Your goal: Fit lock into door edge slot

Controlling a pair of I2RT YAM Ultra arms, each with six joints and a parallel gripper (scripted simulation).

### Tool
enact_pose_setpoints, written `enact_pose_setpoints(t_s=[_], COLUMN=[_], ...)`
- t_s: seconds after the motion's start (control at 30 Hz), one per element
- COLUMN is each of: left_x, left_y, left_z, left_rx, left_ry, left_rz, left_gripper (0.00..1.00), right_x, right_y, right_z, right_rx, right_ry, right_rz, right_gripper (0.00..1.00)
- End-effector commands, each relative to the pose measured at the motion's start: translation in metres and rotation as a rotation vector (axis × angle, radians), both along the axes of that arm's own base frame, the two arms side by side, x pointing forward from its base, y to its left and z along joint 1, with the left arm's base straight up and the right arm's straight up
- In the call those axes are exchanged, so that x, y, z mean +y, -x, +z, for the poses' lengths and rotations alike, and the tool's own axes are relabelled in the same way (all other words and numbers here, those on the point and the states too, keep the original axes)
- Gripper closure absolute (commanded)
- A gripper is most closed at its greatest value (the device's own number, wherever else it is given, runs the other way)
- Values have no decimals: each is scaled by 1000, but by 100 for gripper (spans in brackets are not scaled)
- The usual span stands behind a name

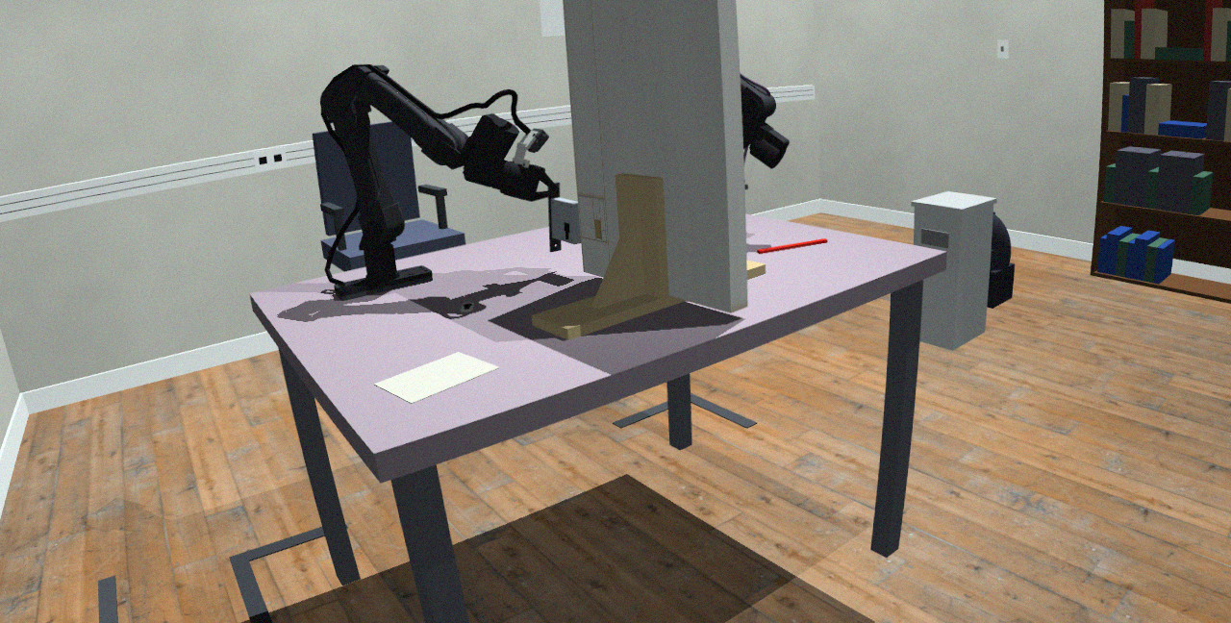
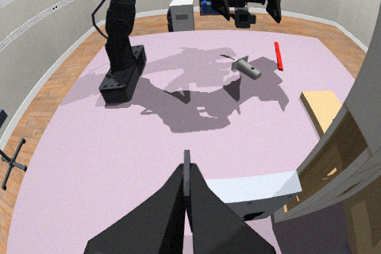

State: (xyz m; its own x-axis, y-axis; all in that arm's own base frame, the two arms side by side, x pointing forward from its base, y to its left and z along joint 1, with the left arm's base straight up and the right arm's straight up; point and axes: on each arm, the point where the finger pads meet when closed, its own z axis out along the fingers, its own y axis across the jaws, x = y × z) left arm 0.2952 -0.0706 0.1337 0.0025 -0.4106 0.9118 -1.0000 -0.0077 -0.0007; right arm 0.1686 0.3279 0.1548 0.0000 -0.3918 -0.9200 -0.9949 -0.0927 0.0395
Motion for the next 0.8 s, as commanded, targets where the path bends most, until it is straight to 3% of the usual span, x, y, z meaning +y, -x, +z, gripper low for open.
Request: enact_pose_setpoints(t_s=[0.0,0.33,0.37,0.77], left_x=[-2,-2,-2,-2], left_y=[-2,-2,-2,-2], left_z=[5,5,5,5], left_rx=[-25,-25,-25,-25], left_ry=[-3,-3,-3,-3], left_rz=[-8,-8,-8,-8], left_gripper=[0,0,0,0], right_x=[18,19,18,16], right_y=[-13,-13,-12,-11], right_z=[63,80,71,81], right_rx=[-154,-193,-176,-193], right_ry=[-173,-212,-198,-206], right_rz=[38,42,41,40], right_gripper=[100,100,100,100])
